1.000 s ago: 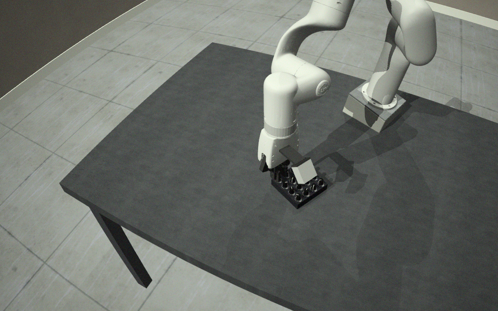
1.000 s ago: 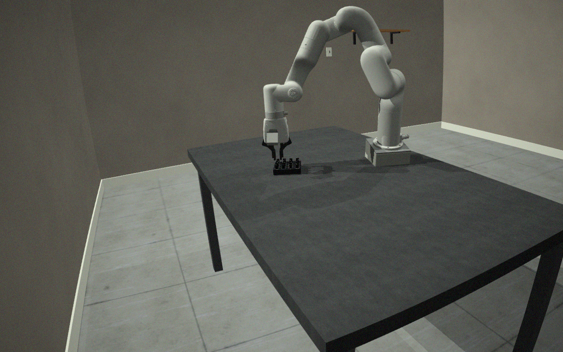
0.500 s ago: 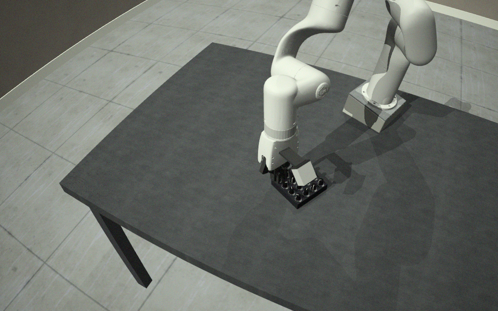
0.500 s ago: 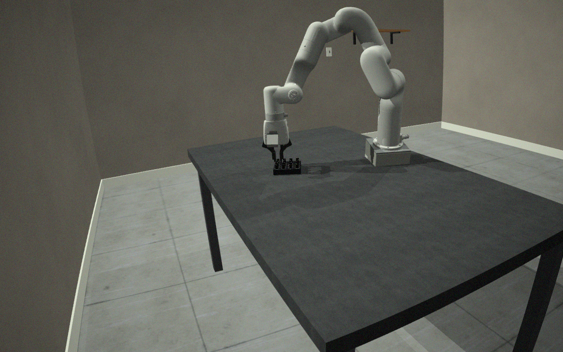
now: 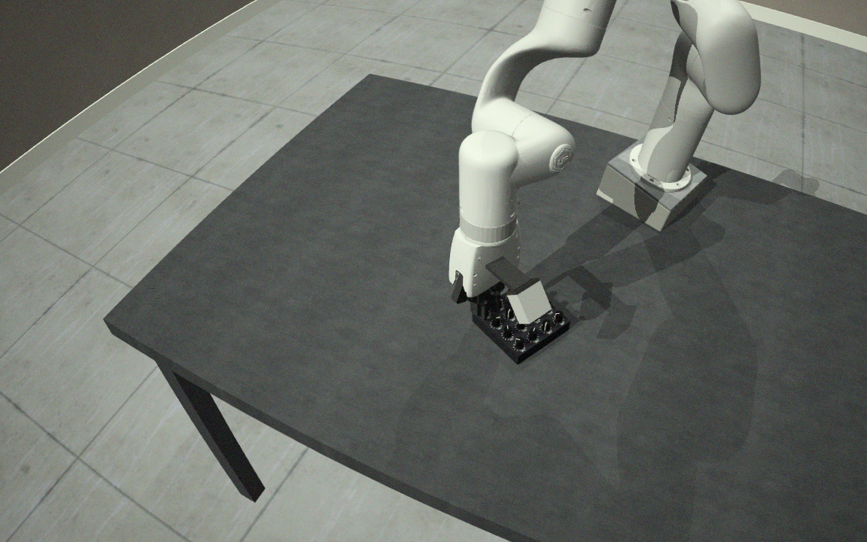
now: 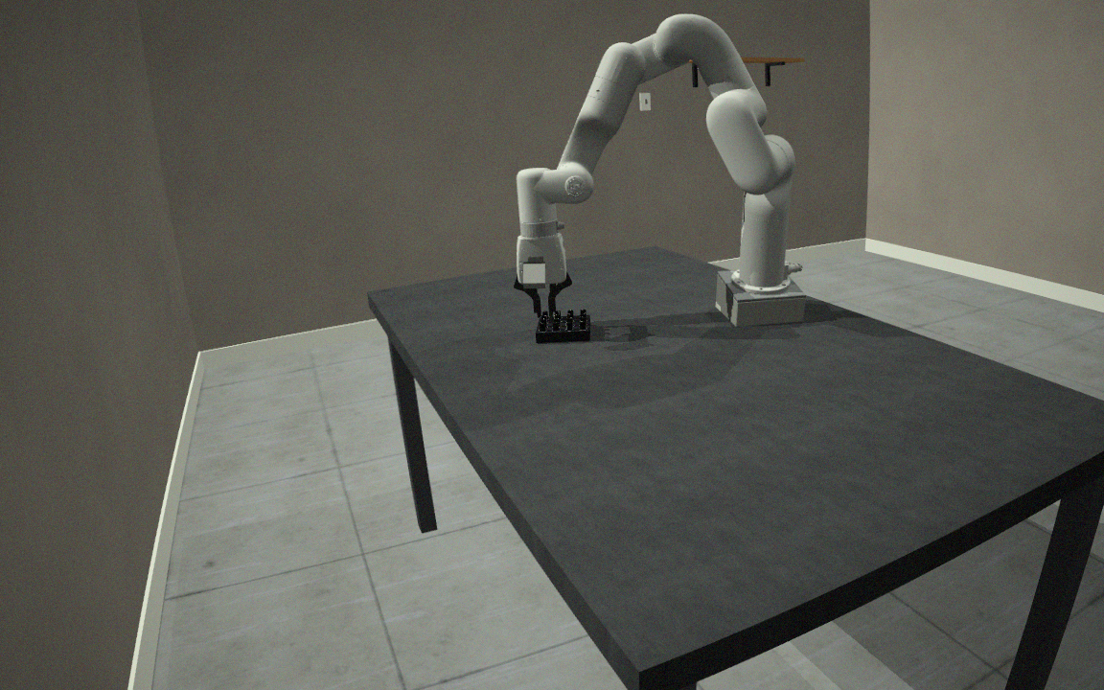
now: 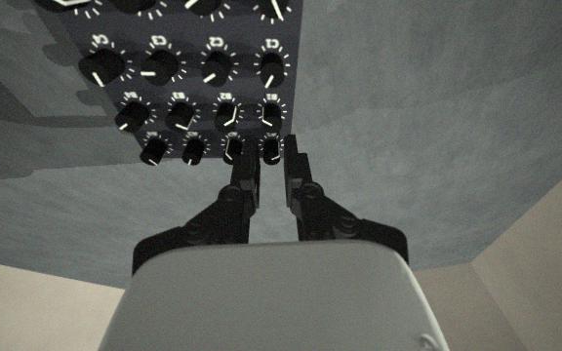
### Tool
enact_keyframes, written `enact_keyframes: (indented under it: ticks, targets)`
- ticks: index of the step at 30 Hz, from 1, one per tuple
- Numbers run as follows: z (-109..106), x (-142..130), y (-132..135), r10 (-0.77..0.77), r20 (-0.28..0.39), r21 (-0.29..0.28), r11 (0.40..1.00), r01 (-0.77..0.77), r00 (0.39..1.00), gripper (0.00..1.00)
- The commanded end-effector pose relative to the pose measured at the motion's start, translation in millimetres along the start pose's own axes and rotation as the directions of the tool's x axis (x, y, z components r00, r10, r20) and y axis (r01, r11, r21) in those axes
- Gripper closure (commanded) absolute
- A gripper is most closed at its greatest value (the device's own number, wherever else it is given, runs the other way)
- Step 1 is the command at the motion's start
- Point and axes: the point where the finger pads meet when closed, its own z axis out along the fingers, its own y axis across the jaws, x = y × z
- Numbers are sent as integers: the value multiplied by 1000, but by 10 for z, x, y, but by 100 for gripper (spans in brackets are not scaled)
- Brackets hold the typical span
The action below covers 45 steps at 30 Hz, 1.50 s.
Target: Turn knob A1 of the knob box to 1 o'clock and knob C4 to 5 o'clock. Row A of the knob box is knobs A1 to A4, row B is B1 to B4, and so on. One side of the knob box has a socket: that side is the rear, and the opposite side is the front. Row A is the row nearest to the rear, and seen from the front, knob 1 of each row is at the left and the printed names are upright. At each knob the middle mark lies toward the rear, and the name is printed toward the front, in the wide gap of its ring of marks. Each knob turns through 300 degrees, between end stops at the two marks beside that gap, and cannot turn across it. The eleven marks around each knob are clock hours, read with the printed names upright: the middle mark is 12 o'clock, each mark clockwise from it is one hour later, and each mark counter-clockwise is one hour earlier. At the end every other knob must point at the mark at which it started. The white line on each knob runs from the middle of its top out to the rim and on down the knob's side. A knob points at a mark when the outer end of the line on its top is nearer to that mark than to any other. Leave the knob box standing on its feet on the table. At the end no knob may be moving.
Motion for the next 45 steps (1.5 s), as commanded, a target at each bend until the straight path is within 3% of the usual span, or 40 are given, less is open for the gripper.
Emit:
enact_keyframes:
  ticks: [1, 21, 22, 45]
  targets:
    - [-13, -3, 16, 0, 1, -4, 1000, 0, 1000, 81]
    - [-13, -3, 16, 0, 1, -4, 1000, 0, 1000, 81]
    - [-13, -3, 16, 0, 1, -4, 1000, 0, 1000, 92]
    - [-13, -3, 16, 0, 1, -4, 1000, 0, 1000, 92]
